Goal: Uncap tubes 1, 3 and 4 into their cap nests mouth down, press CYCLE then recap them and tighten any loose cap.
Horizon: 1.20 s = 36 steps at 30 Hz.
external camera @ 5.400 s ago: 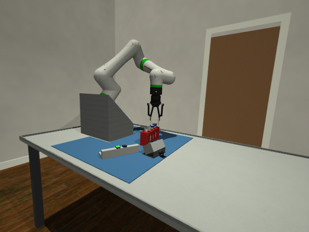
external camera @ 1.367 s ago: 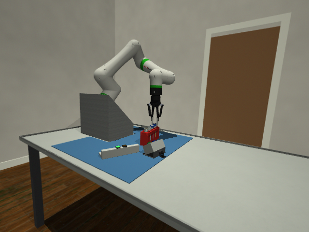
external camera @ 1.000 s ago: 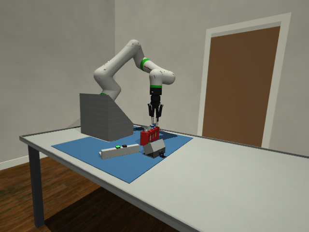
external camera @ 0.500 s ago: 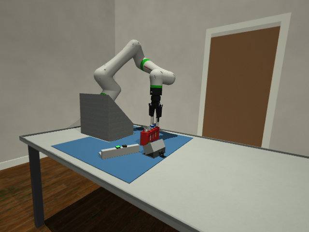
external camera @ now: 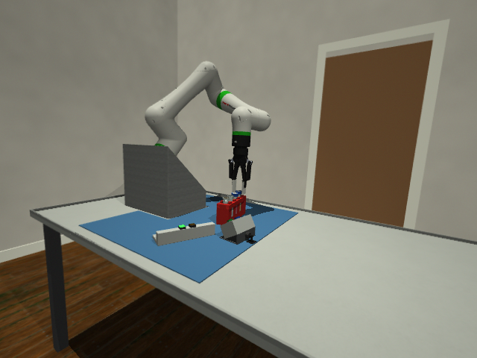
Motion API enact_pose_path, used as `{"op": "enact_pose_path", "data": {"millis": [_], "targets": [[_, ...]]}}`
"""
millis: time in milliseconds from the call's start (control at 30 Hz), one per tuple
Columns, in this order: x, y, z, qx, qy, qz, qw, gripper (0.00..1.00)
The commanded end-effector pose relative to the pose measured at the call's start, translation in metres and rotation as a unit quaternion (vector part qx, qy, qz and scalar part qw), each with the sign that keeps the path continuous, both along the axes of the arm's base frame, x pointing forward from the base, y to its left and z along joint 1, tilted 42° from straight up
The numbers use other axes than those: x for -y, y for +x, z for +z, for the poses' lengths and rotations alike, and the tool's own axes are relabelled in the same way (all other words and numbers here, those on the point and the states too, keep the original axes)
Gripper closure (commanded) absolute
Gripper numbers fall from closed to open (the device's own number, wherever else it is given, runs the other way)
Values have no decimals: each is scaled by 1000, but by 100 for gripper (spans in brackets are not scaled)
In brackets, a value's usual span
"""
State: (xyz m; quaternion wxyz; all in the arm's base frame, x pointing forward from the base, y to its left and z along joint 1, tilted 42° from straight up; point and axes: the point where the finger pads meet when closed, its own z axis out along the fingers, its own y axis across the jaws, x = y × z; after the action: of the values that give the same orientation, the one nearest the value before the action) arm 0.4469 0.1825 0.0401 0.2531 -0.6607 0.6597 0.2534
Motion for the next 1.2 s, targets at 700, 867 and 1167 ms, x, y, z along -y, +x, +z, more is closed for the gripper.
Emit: {"op": "enact_pose_path", "data": {"millis": [700,867,1167], "targets": [[0,0,0,238,4,260,936,65],[0,0,0,238,4,260,936,100],[0,0,0,238,4,260,936,100]]}}
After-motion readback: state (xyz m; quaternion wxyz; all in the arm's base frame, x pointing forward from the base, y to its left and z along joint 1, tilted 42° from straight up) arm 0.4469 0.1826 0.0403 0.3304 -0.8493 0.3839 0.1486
